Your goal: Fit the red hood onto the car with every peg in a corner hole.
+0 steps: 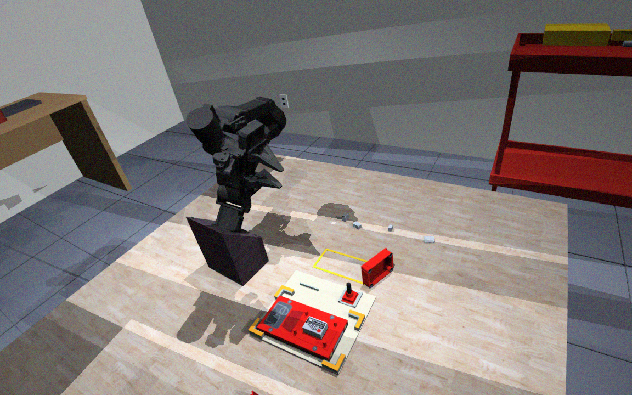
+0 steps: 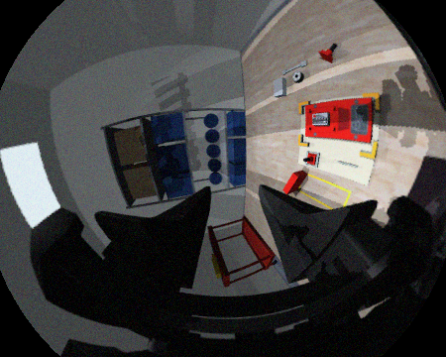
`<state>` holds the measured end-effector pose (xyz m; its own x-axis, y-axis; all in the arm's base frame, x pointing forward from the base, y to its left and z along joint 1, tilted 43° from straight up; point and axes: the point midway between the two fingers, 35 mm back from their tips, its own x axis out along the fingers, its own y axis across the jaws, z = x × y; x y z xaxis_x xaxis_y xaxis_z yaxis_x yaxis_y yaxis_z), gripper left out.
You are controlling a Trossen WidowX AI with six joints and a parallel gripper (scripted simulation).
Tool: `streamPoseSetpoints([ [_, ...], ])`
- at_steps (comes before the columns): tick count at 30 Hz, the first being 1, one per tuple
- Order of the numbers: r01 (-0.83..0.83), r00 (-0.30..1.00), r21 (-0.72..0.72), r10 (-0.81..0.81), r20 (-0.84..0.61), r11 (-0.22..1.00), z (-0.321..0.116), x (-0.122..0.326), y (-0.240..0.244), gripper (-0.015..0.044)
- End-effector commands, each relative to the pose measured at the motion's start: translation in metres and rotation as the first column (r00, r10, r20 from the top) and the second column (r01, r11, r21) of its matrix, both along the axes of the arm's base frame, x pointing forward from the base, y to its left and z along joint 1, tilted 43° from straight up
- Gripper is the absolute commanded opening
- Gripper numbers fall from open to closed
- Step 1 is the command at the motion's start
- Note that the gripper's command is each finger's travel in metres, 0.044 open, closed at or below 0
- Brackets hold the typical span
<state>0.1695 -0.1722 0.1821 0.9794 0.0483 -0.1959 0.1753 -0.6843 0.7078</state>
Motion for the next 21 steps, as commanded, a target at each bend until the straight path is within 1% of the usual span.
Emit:
streamPoseSetpoints([
  [1, -0.003, 1.0, 0.002, 0.003, -0.002, 1.0, 0.0, 0.001, 0.0, 0.0193],
  [4, -0.043, 0.999, 0.03, 0.044, -0.028, 0.999, -0.001, 0.01, 0.003, 0.0114],
  [8, -0.154, 0.98, 0.111, 0.166, -0.106, 0.982, -0.006, 0.04, 0.013, 0.0009],
  [9, -0.182, 0.972, 0.132, 0.199, -0.128, 0.974, -0.007, 0.048, 0.017, 0.0],
  [14, -0.284, 0.905, 0.271, 0.351, -0.241, 0.92, -0.016, 0.09, 0.043, 0.0],
  [21, -0.352, 0.75, 0.428, 0.524, -0.403, 0.832, -0.032, 0.143, 0.098, 0.0],
])
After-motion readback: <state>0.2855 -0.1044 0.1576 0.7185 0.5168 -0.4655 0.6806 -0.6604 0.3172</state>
